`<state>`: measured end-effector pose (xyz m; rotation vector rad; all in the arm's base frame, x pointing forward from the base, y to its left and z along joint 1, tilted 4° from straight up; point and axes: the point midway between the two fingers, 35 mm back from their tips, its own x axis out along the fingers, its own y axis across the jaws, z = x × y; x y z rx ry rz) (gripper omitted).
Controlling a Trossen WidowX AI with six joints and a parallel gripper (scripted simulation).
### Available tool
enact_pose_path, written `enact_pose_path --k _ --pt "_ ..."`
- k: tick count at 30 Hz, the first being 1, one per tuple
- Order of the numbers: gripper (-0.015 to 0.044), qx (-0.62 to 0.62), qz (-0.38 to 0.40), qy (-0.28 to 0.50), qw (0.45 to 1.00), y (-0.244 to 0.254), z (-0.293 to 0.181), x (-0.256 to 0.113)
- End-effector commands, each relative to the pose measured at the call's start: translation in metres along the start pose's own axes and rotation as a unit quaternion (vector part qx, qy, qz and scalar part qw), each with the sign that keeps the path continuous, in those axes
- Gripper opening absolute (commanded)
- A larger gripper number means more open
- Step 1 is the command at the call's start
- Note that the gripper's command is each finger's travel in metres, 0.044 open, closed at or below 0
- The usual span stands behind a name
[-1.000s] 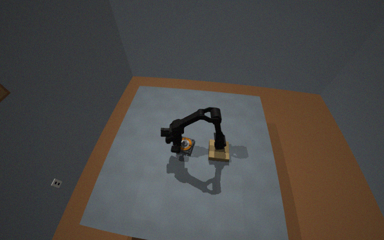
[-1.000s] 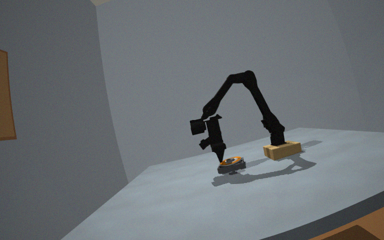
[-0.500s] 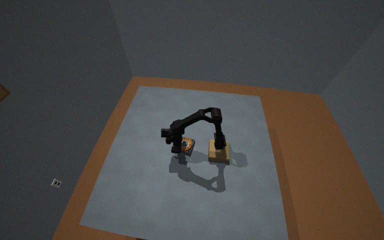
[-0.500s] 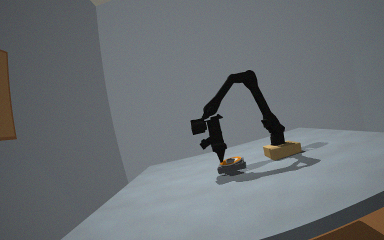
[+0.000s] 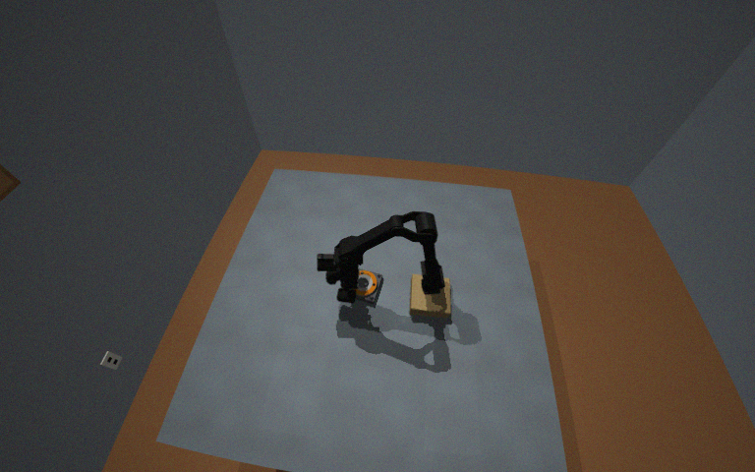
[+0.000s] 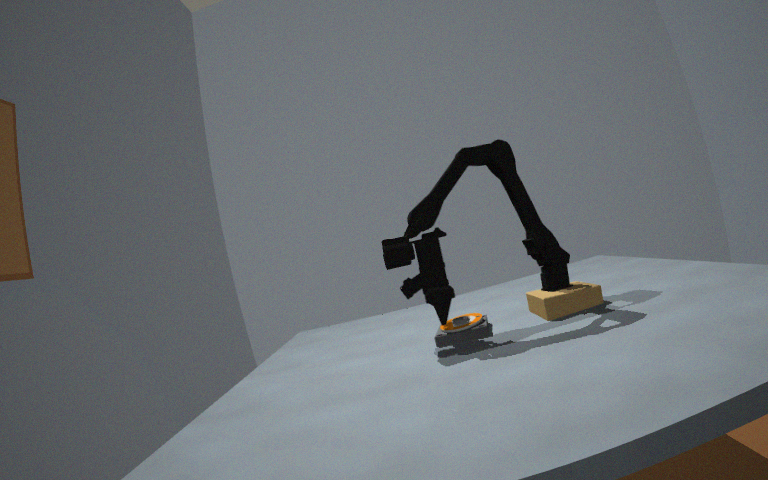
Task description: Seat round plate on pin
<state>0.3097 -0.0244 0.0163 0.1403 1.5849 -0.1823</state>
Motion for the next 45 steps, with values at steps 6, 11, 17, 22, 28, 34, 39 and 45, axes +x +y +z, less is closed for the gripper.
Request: enact_pose_path --k 6,11,17,22,28,34,39,45 --pt "0.0000 -0.002 0.006 0.010 1.000 0.006 -0.007 0.003" --pt "0.0000 -0.002 0.006 0.010 1.000 0.006 -0.008 0.003" --pt "0.0000 -0.002 0.006 0.010 1.000 0.008 -0.009 0.003" --pt "0.0000 -0.002 0.006 0.010 1.000 0.009 -0.011 0.003" --pt "0.0000 -0.002 0.006 0.011 1.000 0.010 -0.014 0.003" --pt "0.0000 -0.002 0.006 0.011 1.000 0.012 -0.017 0.003" --pt "0.0000 -0.002 0.007 0.011 1.000 0.014 -0.020 0.003" --pt "0.0000 -0.002 0.007 0.011 1.000 0.015 -0.024 0.003"
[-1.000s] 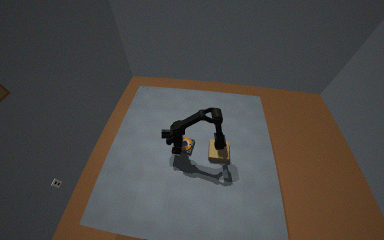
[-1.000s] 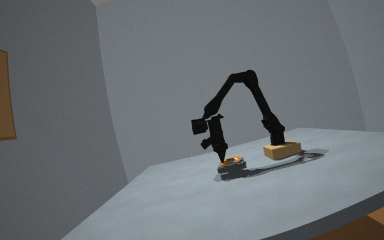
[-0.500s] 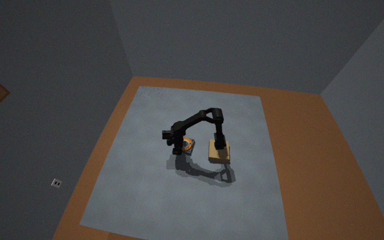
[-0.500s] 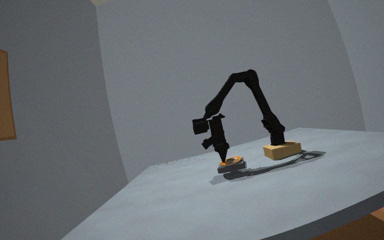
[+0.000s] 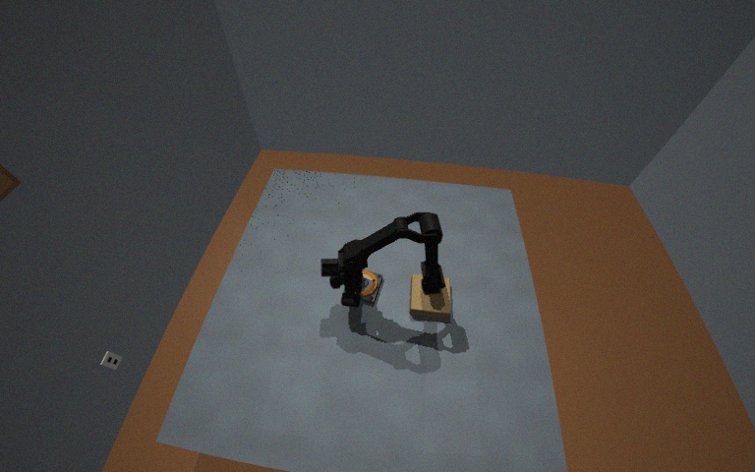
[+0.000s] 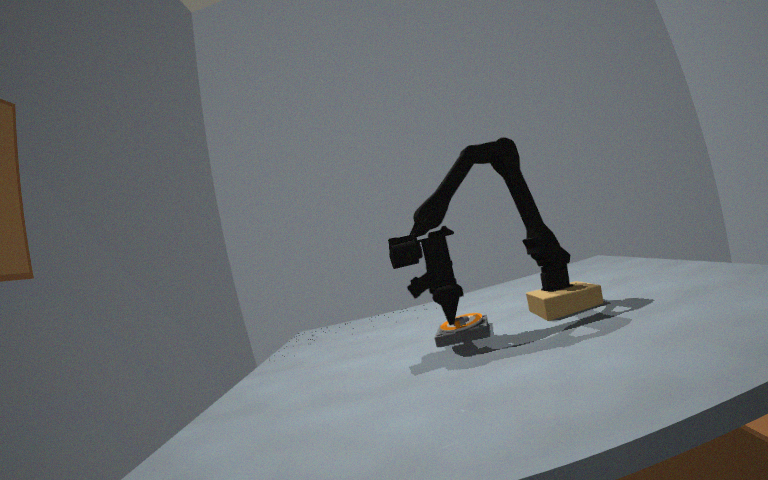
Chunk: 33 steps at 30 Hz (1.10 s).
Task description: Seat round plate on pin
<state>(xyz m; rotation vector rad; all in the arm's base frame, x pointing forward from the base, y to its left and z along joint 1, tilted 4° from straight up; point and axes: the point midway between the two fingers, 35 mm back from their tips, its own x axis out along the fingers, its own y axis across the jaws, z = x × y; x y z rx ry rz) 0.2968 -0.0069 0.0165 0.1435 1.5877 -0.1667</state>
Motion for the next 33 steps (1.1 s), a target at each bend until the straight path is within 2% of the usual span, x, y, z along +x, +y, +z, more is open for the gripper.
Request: enact_pose_path --k 1,33 --pt "0.0000 0.002 0.001 0.009 1.000 0.001 -0.008 0.003" --pt "0.0000 0.002 0.001 0.010 1.000 0.005 -0.025 0.002"
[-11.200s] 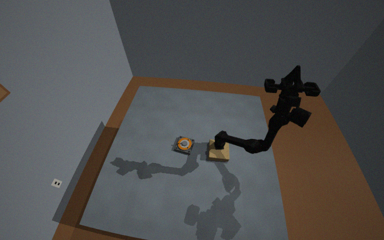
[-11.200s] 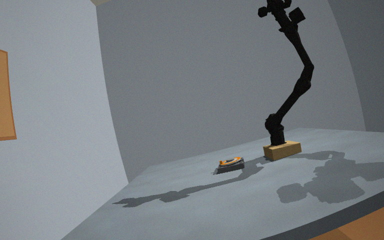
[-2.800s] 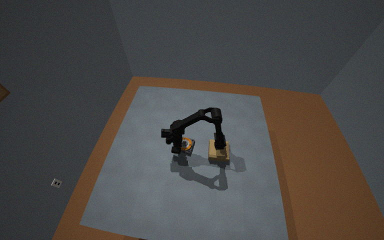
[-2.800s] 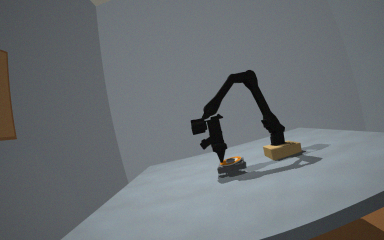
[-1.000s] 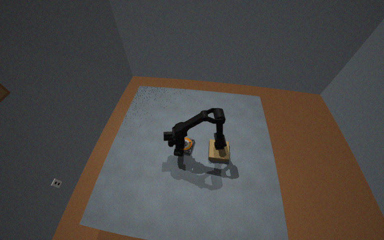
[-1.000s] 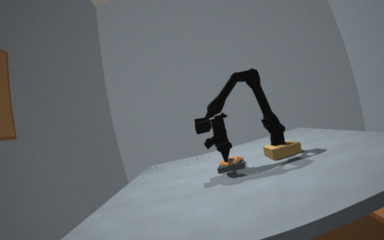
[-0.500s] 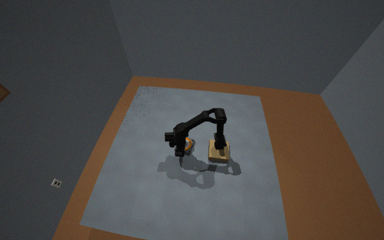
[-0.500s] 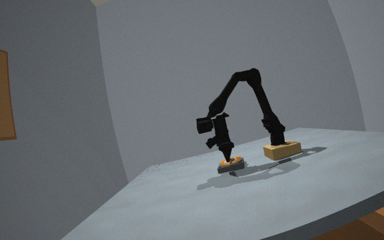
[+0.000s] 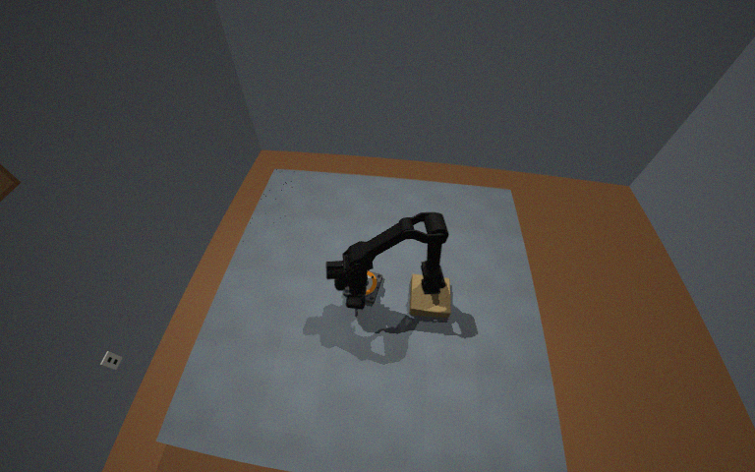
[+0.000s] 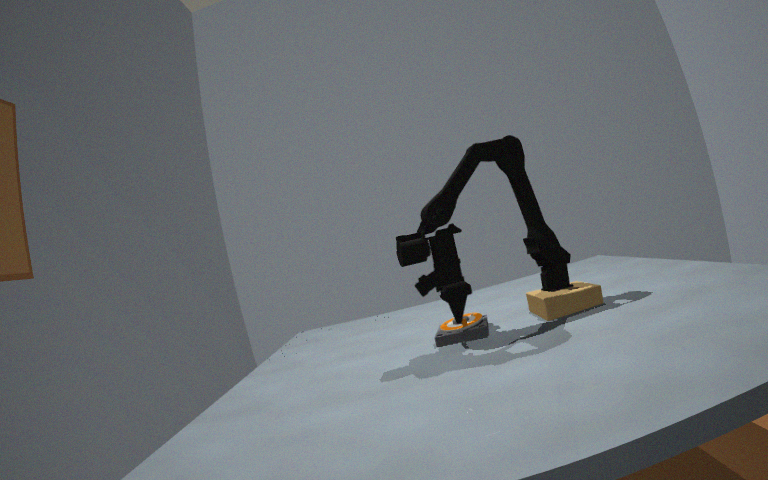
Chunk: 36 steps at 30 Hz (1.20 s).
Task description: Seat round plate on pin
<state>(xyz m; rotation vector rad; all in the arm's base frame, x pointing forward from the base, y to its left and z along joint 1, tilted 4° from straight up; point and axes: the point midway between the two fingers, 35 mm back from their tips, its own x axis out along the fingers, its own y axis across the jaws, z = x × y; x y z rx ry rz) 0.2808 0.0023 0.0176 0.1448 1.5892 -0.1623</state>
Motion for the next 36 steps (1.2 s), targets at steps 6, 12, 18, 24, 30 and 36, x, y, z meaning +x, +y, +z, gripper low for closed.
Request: enact_pose_path --k 6,12,18,24,30,36 --pt "0.0000 0.003 -0.001 0.009 1.000 -0.001 -0.011 0.002" --pt "0.0000 0.003 -0.001 0.009 1.000 -0.001 -0.015 0.002" --pt "0.0000 0.003 -0.001 0.009 1.000 -0.001 -0.019 0.002" --pt "0.0000 0.003 -0.001 0.010 1.000 -0.002 -0.023 0.001" --pt "0.0000 0.003 -0.001 0.010 1.000 -0.003 -0.026 0.001" --pt "0.0000 0.003 -0.001 0.010 1.000 -0.004 -0.030 0.001"
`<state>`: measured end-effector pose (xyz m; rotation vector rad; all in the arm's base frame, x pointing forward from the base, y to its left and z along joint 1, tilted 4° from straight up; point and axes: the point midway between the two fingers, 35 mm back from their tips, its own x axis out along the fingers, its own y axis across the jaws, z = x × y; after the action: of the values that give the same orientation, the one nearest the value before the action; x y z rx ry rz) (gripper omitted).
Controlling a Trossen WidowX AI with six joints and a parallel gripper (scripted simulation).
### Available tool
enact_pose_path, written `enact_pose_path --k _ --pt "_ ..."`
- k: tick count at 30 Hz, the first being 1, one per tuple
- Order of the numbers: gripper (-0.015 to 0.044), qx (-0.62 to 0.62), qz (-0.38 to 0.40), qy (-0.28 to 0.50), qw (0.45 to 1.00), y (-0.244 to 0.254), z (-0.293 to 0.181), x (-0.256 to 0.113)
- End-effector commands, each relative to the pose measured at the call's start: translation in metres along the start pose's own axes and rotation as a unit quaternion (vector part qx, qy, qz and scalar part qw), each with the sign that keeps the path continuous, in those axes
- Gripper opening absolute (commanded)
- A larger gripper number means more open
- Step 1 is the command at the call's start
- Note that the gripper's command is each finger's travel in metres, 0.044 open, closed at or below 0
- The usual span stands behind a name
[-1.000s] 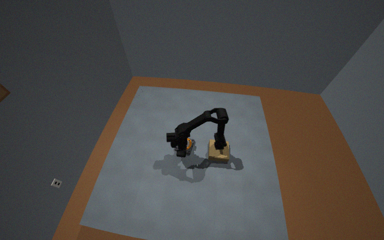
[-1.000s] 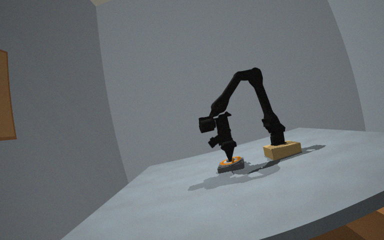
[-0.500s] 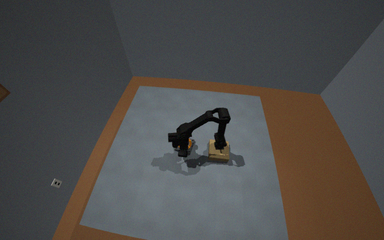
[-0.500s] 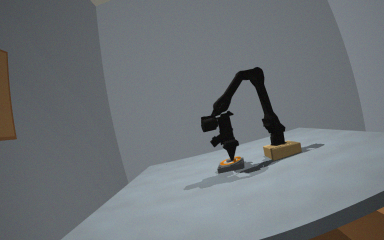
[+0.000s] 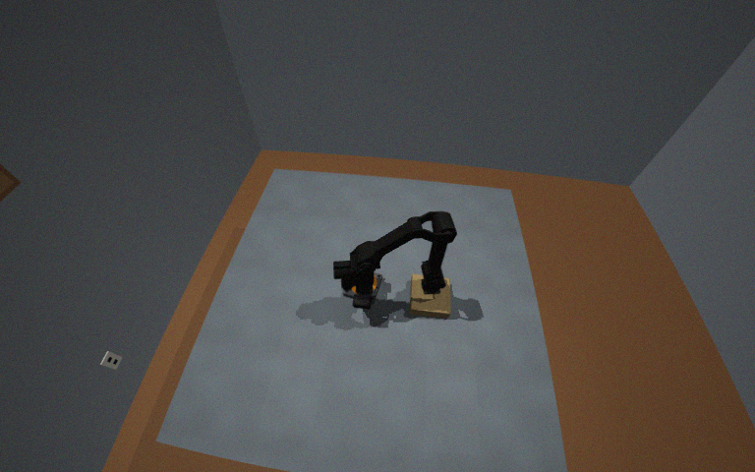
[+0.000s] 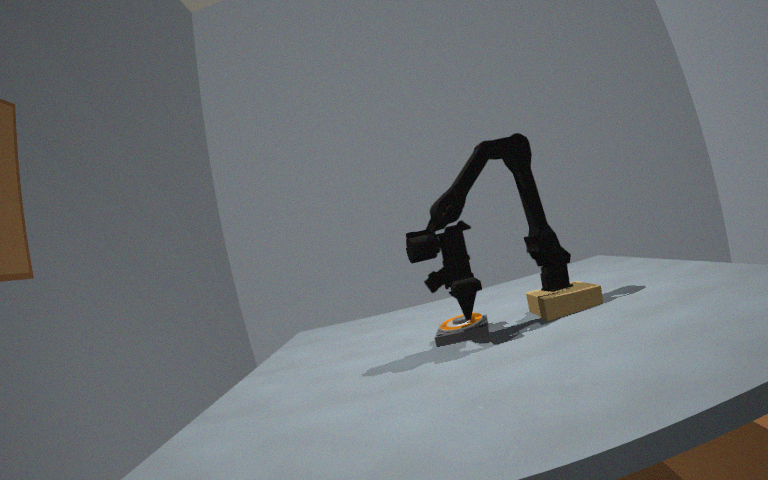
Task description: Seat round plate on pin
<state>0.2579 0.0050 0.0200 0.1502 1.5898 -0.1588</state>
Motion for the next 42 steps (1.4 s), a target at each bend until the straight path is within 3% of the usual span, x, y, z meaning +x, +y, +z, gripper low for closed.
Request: enact_pose_path --k 1,42 --pt "0.0000 0.002 -0.004 0.009 1.000 -0.003 -0.008 0.003" --pt "0.0000 0.002 -0.004 0.010 1.000 -0.020 -0.030 0.002"
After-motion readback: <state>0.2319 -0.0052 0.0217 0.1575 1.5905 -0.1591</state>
